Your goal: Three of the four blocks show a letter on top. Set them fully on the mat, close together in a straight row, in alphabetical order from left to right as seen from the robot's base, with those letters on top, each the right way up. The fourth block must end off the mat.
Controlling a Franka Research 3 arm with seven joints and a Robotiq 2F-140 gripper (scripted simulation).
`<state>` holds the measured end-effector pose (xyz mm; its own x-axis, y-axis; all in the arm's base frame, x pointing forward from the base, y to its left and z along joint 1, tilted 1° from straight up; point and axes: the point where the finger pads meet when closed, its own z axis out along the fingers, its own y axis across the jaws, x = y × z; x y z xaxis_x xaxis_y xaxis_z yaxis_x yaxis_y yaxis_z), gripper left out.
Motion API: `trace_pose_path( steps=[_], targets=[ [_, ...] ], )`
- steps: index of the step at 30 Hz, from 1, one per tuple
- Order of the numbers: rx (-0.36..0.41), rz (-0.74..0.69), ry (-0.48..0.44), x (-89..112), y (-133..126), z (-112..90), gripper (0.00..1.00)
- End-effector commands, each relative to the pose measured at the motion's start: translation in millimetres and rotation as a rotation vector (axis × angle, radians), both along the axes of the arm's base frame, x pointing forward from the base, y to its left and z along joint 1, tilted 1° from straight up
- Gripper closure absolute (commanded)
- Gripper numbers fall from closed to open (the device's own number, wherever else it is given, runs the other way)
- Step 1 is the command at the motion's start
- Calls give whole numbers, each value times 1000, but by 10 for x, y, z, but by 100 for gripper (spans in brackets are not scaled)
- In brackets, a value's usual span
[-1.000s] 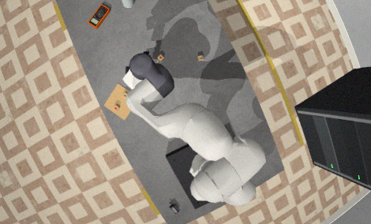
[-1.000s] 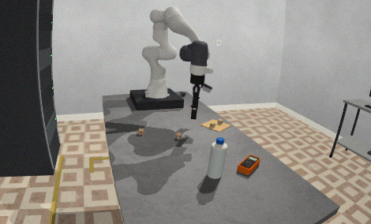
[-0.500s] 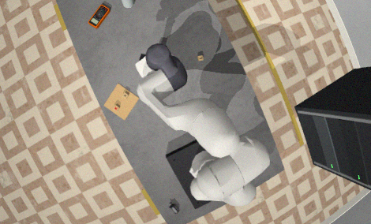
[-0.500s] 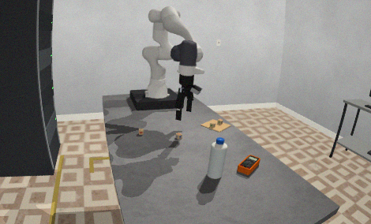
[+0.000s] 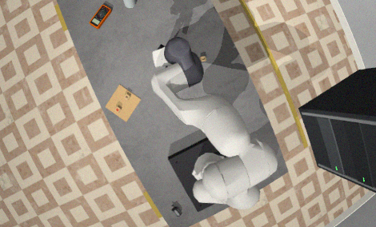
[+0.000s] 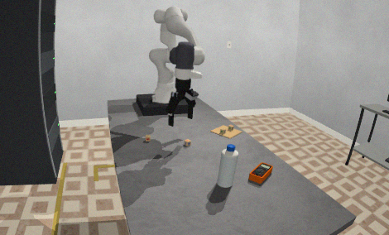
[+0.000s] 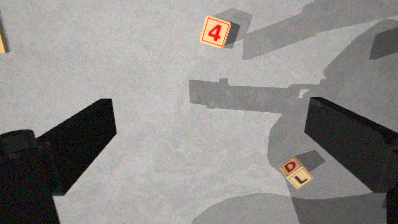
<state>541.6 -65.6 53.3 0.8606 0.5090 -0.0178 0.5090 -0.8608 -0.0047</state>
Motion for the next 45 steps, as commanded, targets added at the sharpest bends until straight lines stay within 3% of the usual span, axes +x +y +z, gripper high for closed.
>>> trace_pose_path(
  steps=[1, 38, 39, 45],
  targets=[
    [-5, -139, -6, -7, -160, 9, 0],
    [-13, -803, -19, -405, -1636, 36, 0],
    [-13, -803, -19, -405, -1636, 36, 57],
    [-13, -803, -19, -405, -1636, 36, 57]
  ],
)
